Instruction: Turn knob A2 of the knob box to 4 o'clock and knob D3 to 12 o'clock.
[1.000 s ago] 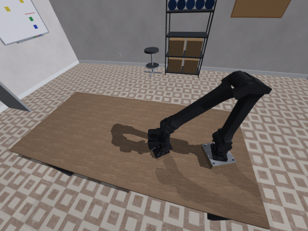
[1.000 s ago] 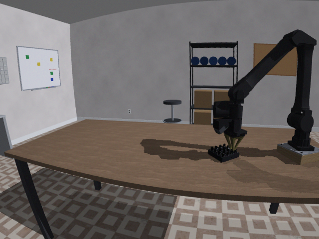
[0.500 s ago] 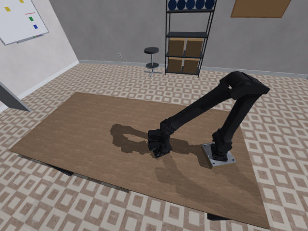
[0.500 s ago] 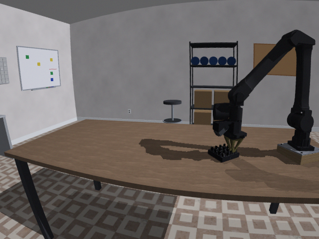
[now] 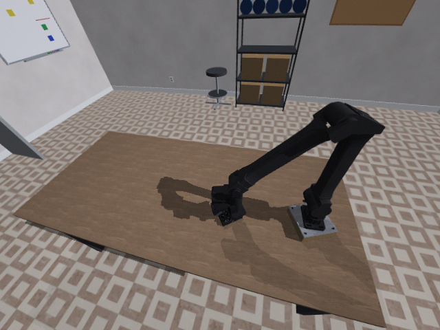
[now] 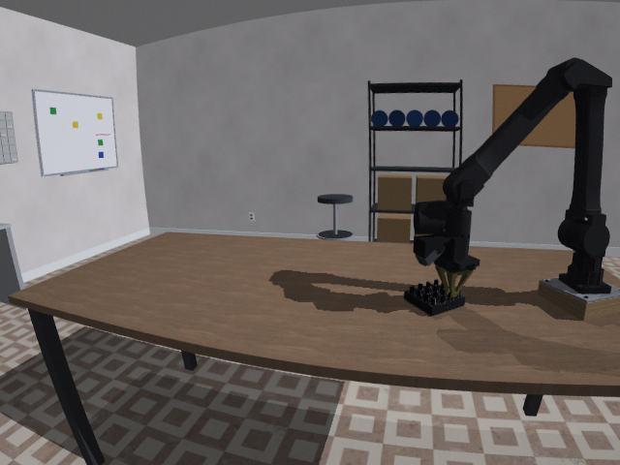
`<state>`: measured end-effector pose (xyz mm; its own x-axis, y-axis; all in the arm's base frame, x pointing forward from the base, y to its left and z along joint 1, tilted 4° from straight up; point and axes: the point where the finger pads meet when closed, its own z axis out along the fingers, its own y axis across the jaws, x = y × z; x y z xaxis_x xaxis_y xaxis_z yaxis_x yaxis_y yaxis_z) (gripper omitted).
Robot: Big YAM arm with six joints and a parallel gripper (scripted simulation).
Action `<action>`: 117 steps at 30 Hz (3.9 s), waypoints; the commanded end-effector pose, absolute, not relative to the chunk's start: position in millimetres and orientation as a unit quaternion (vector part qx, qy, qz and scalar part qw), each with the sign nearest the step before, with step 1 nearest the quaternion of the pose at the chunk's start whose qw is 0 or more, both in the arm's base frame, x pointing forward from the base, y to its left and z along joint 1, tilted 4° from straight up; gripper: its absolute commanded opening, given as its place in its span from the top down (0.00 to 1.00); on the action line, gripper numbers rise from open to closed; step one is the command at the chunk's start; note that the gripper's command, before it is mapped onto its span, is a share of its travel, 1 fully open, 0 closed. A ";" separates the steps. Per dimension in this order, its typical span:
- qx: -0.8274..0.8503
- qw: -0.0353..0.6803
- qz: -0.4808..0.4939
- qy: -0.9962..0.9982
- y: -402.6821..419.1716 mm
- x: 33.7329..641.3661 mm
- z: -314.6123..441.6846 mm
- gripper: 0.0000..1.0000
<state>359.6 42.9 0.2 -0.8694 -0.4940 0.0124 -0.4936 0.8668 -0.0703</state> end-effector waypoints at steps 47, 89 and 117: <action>-0.251 0.012 -0.038 0.967 38.2 365.4 1.7 0.93; -0.145 0.016 -0.036 0.989 38.1 365.5 1.7 0.93; 0.132 0.026 -0.032 0.990 37.6 365.5 1.7 0.93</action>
